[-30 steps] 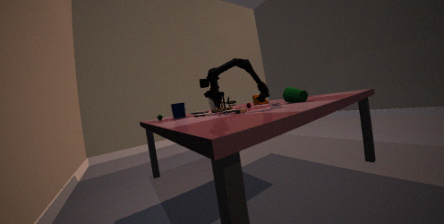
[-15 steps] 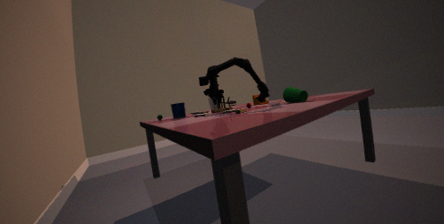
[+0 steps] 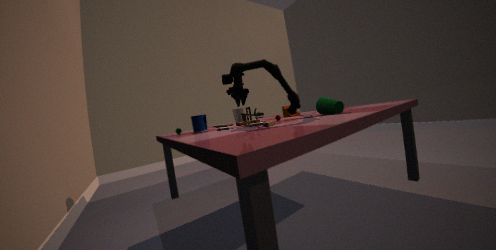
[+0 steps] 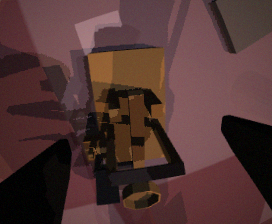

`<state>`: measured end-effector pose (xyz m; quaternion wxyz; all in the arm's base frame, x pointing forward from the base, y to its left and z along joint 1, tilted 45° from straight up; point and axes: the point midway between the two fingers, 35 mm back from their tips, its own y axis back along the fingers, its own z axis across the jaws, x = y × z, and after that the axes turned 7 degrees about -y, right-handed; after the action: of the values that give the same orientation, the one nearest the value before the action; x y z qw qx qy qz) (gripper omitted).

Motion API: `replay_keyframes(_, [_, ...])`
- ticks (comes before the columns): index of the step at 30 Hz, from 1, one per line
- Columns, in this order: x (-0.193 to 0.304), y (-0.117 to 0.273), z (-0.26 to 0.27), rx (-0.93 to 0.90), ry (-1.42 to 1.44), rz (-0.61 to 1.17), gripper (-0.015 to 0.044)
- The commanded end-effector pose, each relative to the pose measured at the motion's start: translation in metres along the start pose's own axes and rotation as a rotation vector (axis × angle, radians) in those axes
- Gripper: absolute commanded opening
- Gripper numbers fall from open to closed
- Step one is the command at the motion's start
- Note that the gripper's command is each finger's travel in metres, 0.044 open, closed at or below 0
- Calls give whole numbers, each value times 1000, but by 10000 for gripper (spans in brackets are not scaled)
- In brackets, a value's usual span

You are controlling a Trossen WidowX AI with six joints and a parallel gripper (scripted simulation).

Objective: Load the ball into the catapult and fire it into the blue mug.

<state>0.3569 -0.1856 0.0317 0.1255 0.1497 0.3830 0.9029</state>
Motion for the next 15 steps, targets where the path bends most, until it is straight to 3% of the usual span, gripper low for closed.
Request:
replay_keyframes(1, [3, 5, -1, -8, -29, 12, 440])
replay_keyframes(7, [2, -38, 0, -12, -26, 31, 440])
replay_keyframes(15, [2, -44, 0, -12, -26, 32, 440])
